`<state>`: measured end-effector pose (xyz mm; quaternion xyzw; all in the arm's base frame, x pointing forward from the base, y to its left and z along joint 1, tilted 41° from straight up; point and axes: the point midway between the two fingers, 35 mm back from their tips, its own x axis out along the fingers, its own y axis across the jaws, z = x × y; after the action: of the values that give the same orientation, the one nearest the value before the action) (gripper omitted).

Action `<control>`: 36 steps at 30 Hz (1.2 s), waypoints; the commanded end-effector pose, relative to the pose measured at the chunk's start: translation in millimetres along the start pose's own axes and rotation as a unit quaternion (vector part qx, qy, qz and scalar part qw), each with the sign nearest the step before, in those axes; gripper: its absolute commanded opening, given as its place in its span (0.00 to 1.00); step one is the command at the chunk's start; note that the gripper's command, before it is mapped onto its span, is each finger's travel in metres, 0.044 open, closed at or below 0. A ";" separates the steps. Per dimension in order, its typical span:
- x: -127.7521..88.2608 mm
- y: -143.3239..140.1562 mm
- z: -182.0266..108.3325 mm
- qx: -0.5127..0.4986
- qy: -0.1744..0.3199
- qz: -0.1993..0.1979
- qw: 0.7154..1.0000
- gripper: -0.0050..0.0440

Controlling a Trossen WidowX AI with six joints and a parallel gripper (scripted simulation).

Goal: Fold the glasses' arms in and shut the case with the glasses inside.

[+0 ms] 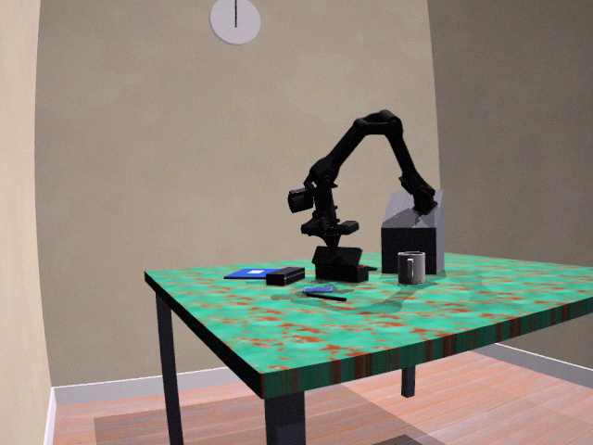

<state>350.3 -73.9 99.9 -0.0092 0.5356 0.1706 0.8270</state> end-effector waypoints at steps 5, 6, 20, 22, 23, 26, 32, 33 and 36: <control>2.7 1.5 -6.8 0.002 0.006 0.003 1.000 0.10; 2.8 1.5 -7.1 0.002 0.006 0.003 1.000 0.10; 6.4 1.5 -12.7 0.002 0.006 0.003 1.000 0.10; 7.5 1.5 -14.1 0.002 0.006 0.003 1.000 0.10; 8.2 1.5 -14.9 0.002 0.006 0.003 1.000 0.10; 11.2 1.5 -18.0 0.002 0.006 0.003 1.000 0.10; 2.6 -0.7 -25.9 0.003 -0.006 0.006 1.000 0.10; 2.6 -0.7 -25.9 0.003 -0.006 0.006 1.000 0.10; -13.7 -2.8 -33.7 0.004 -0.025 0.009 1.000 0.10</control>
<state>330.0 -77.7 83.3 -0.0016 0.5344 0.1781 0.8263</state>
